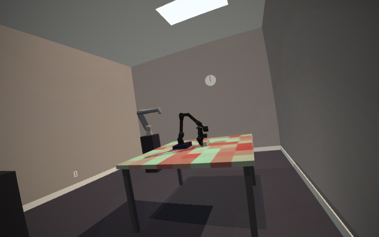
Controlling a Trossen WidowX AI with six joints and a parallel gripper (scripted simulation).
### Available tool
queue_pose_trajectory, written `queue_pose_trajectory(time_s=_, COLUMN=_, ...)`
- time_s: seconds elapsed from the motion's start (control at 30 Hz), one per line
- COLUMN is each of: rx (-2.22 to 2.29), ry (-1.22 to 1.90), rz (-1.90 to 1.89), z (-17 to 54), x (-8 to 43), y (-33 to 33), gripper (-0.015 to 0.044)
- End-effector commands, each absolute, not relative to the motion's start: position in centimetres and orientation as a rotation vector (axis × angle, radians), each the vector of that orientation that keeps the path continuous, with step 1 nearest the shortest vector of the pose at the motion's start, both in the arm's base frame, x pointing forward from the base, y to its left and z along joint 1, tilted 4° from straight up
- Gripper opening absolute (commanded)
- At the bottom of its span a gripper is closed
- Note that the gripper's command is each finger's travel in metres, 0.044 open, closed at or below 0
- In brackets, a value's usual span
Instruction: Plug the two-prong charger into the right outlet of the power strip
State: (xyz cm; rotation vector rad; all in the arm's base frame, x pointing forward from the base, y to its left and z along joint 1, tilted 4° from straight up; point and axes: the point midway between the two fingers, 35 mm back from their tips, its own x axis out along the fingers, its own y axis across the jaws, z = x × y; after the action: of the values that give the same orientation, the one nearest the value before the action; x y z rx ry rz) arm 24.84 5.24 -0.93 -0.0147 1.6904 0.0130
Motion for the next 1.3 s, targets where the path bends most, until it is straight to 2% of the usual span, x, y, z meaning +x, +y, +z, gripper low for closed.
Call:
queue_pose_trajectory(time_s=0.0, rx=-0.014, ry=1.689, rz=0.007, z=-0.9, x=24.3, y=5.2, gripper=0.0440)
queue_pose_trajectory(time_s=1.27, rx=-0.014, ry=1.690, rz=0.007, z=-0.8, x=19.6, y=5.2, gripper=0.0440)
